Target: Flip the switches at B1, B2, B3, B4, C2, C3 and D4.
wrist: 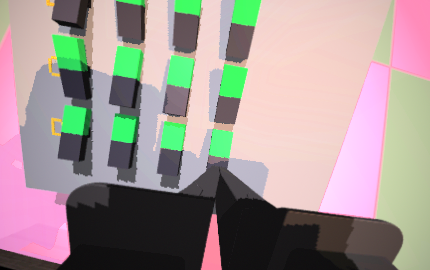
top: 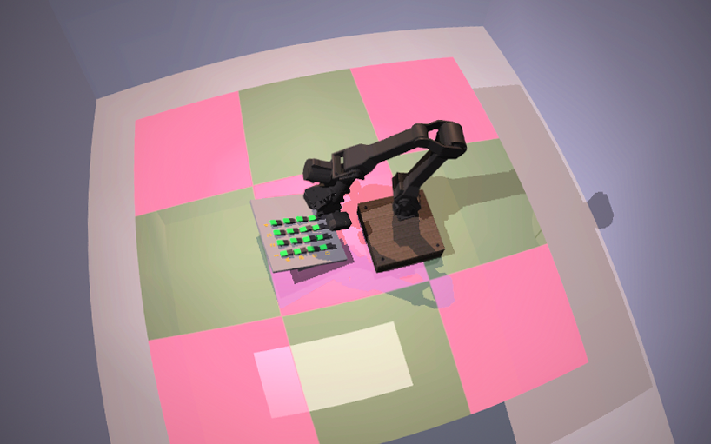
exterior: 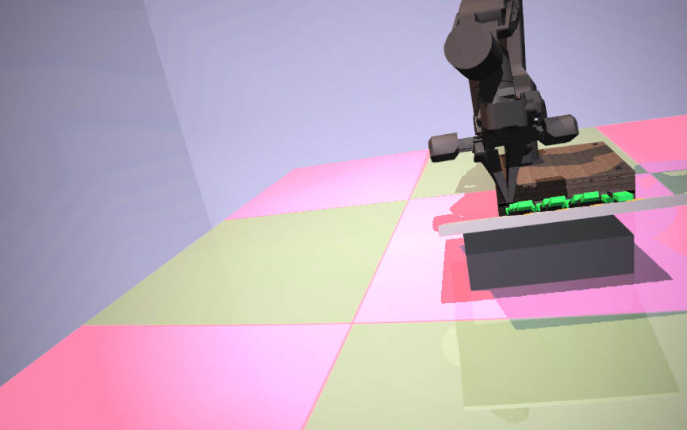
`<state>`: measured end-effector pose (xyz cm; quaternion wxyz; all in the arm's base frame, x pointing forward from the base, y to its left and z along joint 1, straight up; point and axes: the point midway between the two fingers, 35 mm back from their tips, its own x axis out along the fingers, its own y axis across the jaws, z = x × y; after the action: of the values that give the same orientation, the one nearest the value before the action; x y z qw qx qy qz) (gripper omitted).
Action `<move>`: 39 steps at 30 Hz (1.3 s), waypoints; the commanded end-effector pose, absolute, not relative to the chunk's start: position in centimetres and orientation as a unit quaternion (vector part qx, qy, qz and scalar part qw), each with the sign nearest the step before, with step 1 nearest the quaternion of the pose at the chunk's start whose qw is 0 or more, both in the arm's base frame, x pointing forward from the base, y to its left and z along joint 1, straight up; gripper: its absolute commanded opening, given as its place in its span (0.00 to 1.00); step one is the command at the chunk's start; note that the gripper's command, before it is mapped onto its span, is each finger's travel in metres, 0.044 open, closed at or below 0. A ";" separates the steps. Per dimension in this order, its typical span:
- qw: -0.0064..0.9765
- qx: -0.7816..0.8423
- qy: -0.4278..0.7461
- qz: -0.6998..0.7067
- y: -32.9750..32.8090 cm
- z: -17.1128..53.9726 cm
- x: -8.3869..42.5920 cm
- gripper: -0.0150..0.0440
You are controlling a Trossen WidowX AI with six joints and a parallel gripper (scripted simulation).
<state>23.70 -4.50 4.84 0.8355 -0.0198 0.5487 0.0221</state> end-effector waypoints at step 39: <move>0.835 -0.018 0.549 0.022 -4.5 4.3 23.9 0.25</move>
<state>23.88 -4.48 4.44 0.8360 -0.0196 0.5479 0.0225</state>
